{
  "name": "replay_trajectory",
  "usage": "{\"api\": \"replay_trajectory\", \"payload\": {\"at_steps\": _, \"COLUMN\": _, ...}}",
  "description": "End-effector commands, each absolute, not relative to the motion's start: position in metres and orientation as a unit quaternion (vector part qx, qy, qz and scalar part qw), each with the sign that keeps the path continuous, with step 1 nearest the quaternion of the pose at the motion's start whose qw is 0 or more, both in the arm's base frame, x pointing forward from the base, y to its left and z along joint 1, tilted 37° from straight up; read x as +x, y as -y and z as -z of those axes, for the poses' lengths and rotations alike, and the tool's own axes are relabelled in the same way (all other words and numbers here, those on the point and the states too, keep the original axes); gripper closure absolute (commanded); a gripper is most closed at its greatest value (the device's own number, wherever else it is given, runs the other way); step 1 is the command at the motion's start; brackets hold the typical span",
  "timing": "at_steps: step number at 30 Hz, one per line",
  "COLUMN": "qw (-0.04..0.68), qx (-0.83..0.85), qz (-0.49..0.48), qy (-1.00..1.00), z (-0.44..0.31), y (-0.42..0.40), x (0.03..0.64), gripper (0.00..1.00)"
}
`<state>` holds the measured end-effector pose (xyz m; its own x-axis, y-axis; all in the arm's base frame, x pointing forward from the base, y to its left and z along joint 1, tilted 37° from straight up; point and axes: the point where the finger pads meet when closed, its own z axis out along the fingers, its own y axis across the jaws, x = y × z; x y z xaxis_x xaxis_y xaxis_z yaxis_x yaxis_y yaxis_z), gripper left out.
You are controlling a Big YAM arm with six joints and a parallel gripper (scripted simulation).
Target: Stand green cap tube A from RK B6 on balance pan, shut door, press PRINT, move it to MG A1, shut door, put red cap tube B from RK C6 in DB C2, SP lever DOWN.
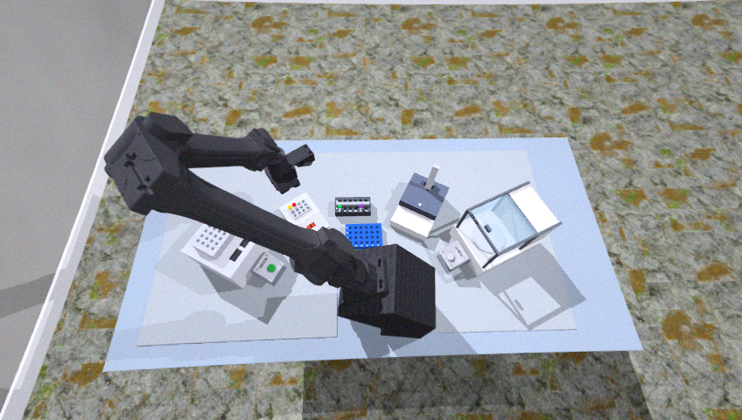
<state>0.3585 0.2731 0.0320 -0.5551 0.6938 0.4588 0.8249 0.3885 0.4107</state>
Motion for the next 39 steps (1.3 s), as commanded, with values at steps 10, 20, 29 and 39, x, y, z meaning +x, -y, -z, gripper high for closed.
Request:
{"api": "replay_trajectory", "payload": {"at_steps": 10, "qw": 0.102, "qx": -0.456, "qz": 0.310, "qy": 0.828, "z": -0.051, "y": -0.258, "x": 0.361, "gripper": 1.00}}
{"api": "replay_trajectory", "payload": {"at_steps": 20, "qw": 0.099, "qx": -0.455, "qz": 0.312, "qy": 0.828, "z": -0.065, "y": -0.251, "x": 0.364, "gripper": 1.00}}
{"api": "replay_trajectory", "payload": {"at_steps": 29, "qw": 0.095, "qx": -0.452, "qz": 0.317, "qy": 0.828, "z": -0.082, "y": -0.245, "x": 0.366, "gripper": 1.00}}
{"api": "replay_trajectory", "payload": {"at_steps": 39, "qw": 0.101, "qx": -0.451, "qz": 0.311, "qy": 0.830, "z": -0.087, "y": -0.240, "x": 0.363, "gripper": 1.00}}
